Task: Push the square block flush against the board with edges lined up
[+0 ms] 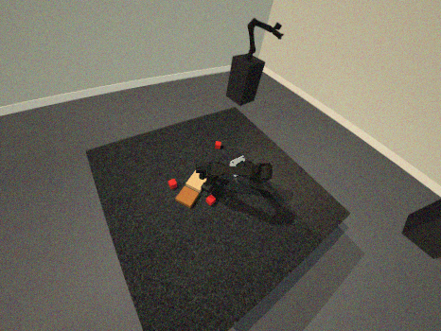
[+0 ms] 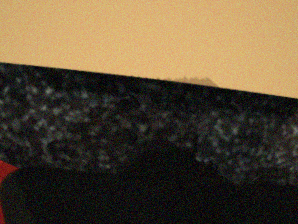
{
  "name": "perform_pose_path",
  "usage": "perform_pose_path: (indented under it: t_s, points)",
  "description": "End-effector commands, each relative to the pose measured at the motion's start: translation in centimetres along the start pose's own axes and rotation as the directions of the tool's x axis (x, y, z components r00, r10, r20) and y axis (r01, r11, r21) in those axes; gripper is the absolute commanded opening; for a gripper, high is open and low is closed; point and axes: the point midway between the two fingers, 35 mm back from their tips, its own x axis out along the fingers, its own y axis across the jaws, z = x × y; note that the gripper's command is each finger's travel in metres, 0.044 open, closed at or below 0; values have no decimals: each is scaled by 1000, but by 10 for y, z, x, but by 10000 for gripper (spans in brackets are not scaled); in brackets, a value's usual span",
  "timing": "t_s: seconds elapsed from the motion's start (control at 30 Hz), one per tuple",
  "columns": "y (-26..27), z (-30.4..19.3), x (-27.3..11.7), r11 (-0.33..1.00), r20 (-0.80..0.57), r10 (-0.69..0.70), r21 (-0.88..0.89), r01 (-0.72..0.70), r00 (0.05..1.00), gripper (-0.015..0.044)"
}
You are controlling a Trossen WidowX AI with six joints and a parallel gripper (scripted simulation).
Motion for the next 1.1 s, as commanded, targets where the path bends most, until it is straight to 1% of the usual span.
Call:
perform_pose_path:
  t_s: [0.0,0.27,0.33,0.43,0.47,0.67,0.87,1.07]
  points:
    - [0,-9,1,1000,-9,0,6,0,1000,0]
    - [-1,-19,2,1000,-10,0,6,0,1000,0]
    - [0,-13,-8,1000,-1,-1,1,1,1000,0]
    - [-1,-13,-44,1000,-6,-1,6,1,1000,0]
    - [-1,-13,-51,1000,-8,-1,6,1,1000,0]
    - [0,-11,-51,1000,0,11,5,-11,1000,0]
    - [-9,3,-52,985,7,7,-174,-6,1000,0]
    - [-22,19,-54,929,11,3,-370,1,1000,0]
